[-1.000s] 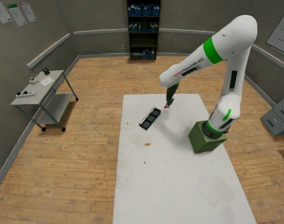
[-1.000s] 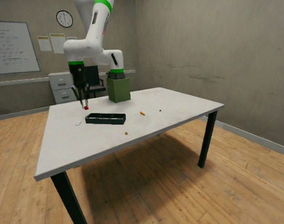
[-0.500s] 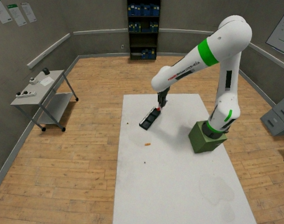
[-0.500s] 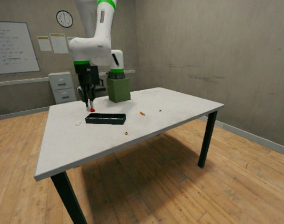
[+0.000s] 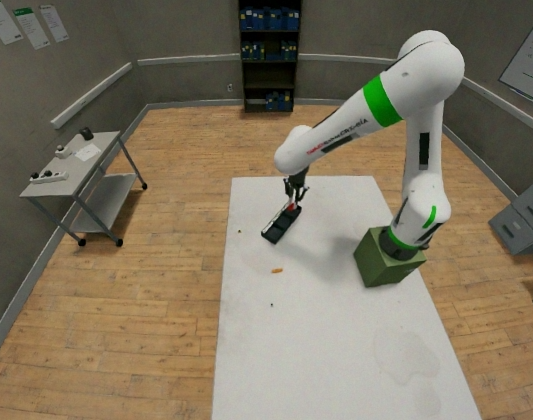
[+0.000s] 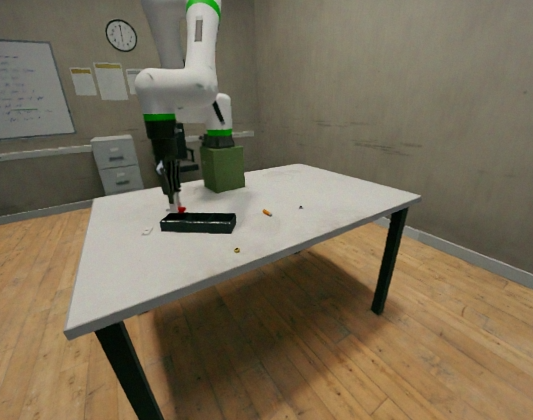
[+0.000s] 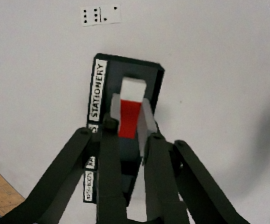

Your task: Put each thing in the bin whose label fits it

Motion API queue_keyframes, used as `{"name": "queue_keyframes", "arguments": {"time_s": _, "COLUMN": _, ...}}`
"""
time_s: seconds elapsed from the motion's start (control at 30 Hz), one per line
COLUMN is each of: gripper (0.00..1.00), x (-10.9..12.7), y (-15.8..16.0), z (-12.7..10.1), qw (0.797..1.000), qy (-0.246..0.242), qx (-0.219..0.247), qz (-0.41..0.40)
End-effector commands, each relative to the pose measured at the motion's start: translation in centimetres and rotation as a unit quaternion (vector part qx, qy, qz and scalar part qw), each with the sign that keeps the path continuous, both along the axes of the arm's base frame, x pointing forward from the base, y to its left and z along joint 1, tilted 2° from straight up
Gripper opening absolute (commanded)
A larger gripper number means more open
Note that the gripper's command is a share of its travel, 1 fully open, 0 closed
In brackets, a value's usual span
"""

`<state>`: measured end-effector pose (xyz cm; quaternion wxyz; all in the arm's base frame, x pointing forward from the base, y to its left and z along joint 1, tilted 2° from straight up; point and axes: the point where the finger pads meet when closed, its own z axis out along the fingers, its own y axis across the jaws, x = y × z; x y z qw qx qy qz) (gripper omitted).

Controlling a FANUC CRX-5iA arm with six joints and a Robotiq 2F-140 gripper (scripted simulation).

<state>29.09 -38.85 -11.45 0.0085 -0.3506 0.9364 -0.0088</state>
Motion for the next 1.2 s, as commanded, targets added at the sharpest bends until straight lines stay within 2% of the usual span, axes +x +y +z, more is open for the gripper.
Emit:
{"name": "queue_keyframes", "arguments": {"time_s": 0.0, "gripper": 0.20, "x": -0.1, "y": 0.0, "z": 0.0, "qw": 1.000, "qy": -0.002, "qx": 0.004, "qz": 0.003}}
{"name": "queue_keyframes", "arguments": {"time_s": 0.63, "gripper": 0.20, "x": -0.3, "y": 0.0, "z": 0.0, "qw": 1.000, "qy": -0.002, "qx": 0.004, "qz": 0.003}}
{"name": "queue_keyframes", "arguments": {"time_s": 1.17, "gripper": 0.20, "x": -0.2, "y": 0.0, "z": -2.8, "qw": 1.000, "qy": -0.002, "qx": 0.004, "qz": 0.003}}
